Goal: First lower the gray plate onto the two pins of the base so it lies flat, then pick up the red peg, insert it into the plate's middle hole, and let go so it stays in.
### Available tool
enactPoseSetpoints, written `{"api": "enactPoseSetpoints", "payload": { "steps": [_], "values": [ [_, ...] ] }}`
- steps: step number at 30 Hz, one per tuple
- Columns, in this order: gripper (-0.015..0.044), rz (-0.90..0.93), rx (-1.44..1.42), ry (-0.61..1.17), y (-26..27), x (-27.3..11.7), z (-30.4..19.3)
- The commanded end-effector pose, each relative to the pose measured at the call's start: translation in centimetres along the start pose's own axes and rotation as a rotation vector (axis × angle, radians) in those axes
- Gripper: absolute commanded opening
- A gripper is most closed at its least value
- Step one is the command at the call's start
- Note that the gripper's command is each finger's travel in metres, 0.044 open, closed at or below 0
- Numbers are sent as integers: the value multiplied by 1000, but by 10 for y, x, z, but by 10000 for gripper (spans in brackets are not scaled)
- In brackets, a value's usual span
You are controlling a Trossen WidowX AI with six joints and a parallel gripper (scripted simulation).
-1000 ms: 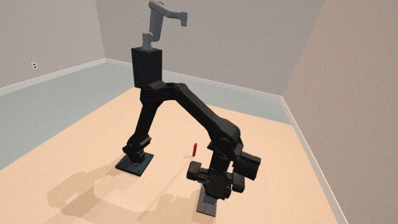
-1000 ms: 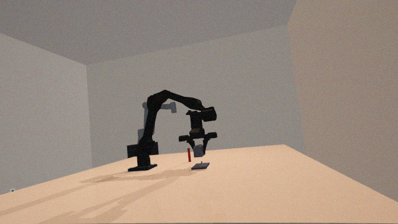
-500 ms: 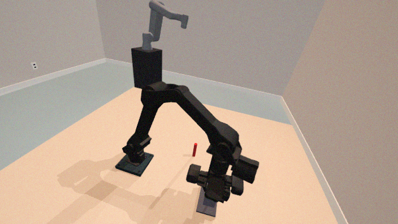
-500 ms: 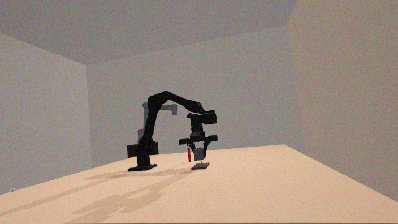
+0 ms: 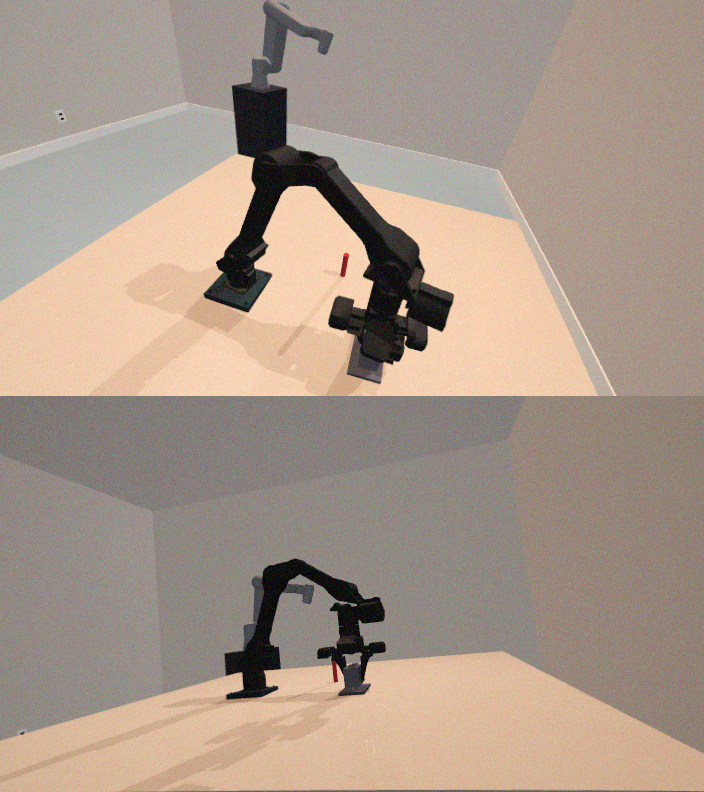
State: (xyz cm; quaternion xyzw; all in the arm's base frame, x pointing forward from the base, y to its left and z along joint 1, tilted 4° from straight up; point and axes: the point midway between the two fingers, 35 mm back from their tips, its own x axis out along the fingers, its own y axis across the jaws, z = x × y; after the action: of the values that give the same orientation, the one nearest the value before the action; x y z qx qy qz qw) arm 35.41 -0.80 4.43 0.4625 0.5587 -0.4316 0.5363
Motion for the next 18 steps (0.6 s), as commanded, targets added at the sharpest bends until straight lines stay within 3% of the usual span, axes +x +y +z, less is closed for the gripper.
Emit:
{"api": "enactPoseSetpoints", "payload": {
  "steps": [1, 9, 18],
  "values": [
    [0, -9, -1, 0, -3, 7, 0],
    [0, 0, 0, 0, 0, 2, 0],
    [236, 0, 0, 0, 0, 2, 0]
  ]
}}
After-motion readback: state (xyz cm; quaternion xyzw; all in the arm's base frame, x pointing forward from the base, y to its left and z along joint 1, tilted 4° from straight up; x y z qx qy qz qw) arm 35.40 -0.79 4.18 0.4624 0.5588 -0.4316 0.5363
